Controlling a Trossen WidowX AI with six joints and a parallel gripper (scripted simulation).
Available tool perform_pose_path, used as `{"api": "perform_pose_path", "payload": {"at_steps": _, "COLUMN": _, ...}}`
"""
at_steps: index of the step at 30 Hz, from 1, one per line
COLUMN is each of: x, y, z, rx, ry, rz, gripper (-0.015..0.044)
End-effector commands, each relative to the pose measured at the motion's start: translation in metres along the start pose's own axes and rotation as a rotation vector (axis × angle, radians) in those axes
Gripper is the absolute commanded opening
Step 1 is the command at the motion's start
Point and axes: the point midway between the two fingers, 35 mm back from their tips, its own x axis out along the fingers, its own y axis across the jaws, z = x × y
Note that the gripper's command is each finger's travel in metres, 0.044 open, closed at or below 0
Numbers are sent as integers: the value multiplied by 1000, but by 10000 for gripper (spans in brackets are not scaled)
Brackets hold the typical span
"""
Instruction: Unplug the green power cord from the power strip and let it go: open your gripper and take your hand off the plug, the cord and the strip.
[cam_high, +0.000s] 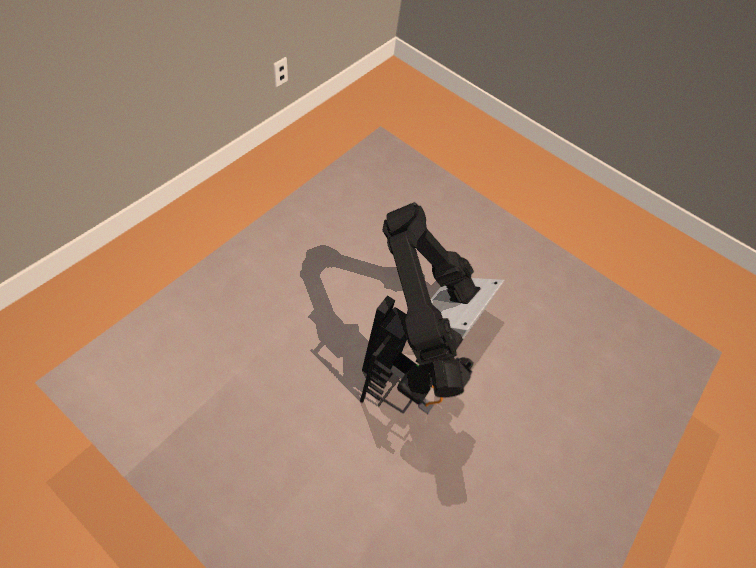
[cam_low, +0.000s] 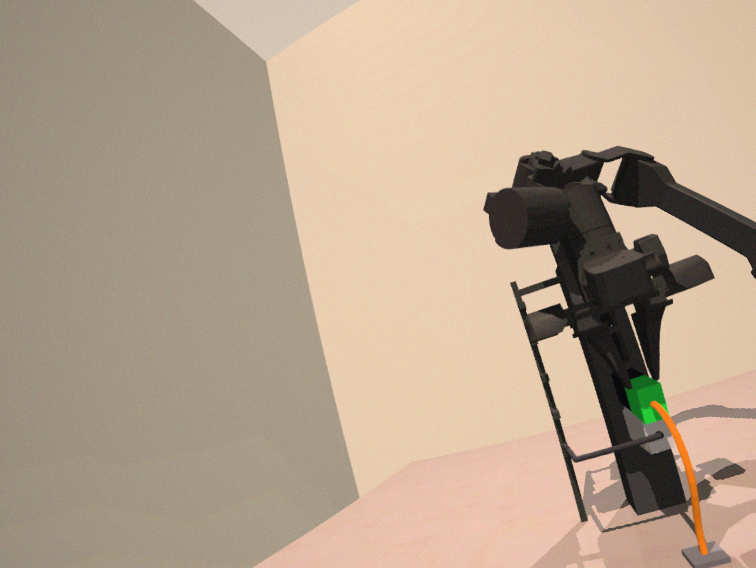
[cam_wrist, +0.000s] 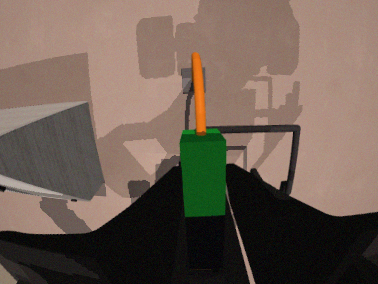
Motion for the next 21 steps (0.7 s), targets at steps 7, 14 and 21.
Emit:
{"api": "perform_pose_path", "payload": {"at_steps": 7, "x": -1, "y": 0, "z": 2, "rx": 0, "ry": 0, "rz": 0, "gripper": 0}}
{"api": "perform_pose_path", "payload": {"at_steps": 14, "x": -1, "y": -1, "z": 12, "rx": -1, "ry": -1, "rz": -1, "gripper": 0}}
{"api": "perform_pose_path", "payload": {"at_steps": 21, "x": -2, "y": -2, "z": 23, "rx": -2, "ry": -2, "rz": -2, "gripper": 0}}
